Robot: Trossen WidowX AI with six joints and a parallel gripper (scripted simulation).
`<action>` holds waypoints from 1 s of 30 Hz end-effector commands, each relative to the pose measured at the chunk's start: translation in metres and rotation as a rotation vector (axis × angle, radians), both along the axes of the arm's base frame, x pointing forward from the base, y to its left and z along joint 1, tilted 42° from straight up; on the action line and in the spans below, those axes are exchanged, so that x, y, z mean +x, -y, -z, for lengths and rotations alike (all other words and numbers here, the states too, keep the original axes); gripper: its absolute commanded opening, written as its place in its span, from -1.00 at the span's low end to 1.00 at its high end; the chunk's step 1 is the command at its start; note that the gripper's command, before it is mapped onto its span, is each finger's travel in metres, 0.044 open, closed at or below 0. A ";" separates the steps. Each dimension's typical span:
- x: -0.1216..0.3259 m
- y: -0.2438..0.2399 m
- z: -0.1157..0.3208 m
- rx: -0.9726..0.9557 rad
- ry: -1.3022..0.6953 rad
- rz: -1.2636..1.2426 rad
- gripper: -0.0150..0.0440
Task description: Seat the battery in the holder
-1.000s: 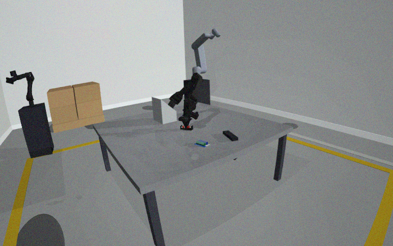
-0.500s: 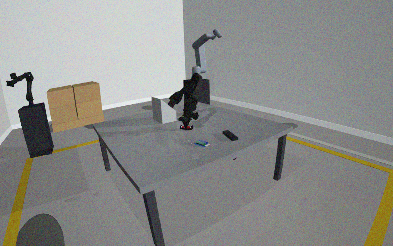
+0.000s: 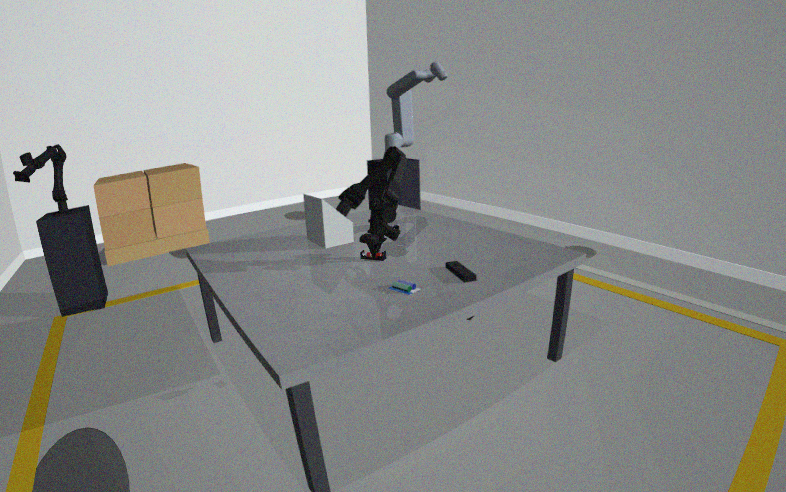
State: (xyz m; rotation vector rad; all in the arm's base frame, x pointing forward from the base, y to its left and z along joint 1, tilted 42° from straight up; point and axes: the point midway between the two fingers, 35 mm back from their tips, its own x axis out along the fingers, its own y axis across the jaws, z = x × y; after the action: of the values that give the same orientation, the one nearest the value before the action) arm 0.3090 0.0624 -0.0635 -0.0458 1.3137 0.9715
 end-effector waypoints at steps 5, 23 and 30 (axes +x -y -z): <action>0.000 -0.001 -0.001 0.000 -0.003 0.003 -0.29; 0.001 0.009 -0.011 0.000 0.000 -0.001 0.05; 0.004 0.025 -0.029 -0.001 -0.003 0.002 0.41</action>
State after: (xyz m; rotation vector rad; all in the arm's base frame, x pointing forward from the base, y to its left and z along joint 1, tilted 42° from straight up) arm 0.3074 0.0524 -0.0485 -0.0342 1.3265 0.9815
